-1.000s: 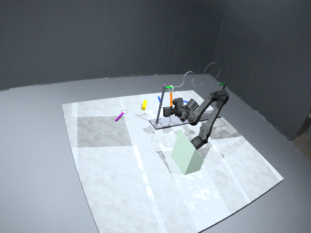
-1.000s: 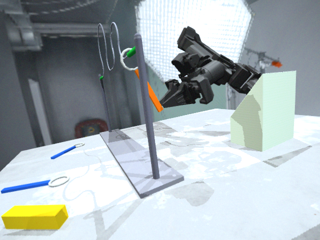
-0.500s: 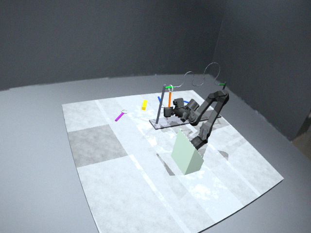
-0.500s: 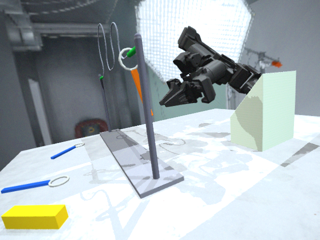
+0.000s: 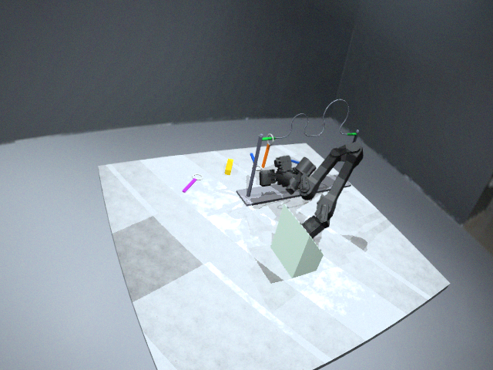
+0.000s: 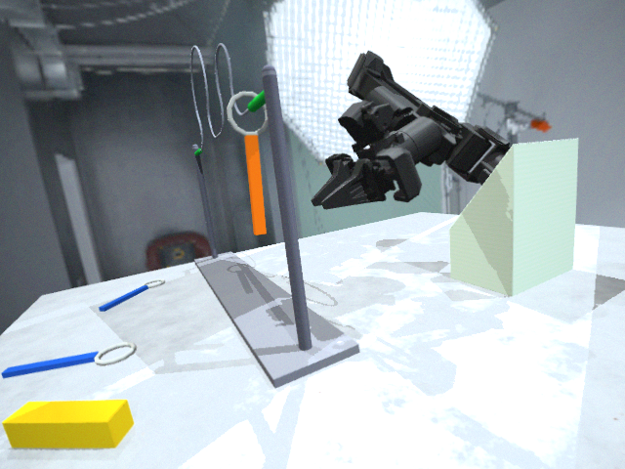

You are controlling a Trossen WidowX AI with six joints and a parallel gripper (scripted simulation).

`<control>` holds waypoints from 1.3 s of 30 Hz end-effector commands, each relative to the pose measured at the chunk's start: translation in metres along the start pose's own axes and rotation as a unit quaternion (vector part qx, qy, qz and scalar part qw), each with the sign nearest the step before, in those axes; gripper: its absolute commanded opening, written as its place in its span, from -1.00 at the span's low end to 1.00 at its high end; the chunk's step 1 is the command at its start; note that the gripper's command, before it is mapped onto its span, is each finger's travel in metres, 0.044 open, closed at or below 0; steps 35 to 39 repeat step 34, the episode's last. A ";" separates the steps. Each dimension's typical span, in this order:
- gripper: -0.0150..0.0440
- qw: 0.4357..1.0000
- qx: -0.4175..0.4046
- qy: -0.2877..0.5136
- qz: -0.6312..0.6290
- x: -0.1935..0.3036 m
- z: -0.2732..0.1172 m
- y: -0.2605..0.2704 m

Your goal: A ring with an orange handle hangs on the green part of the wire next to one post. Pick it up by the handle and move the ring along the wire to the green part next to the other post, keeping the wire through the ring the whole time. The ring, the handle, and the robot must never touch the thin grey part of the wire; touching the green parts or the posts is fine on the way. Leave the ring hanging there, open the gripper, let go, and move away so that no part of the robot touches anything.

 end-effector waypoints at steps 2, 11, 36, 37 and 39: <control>0.23 1.000 0.000 0.000 0.000 0.000 -0.008 0.000; 1.00 1.000 0.000 -0.001 -0.001 0.005 -0.048 -0.004; 1.00 1.000 0.000 -0.001 -0.001 0.005 -0.048 -0.004; 1.00 1.000 0.000 -0.001 -0.001 0.005 -0.048 -0.004; 1.00 1.000 0.000 -0.001 -0.001 0.005 -0.048 -0.004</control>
Point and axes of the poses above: the point midway between the two fingers, 35 mm back from their tips, its own z axis out along the fingers, its own y axis across the jaws, x = y × z, the point moved 4 cm from there along -z, back along the fingers, and after that the axes turned 9 degrees about z, right-handed, at the moved point
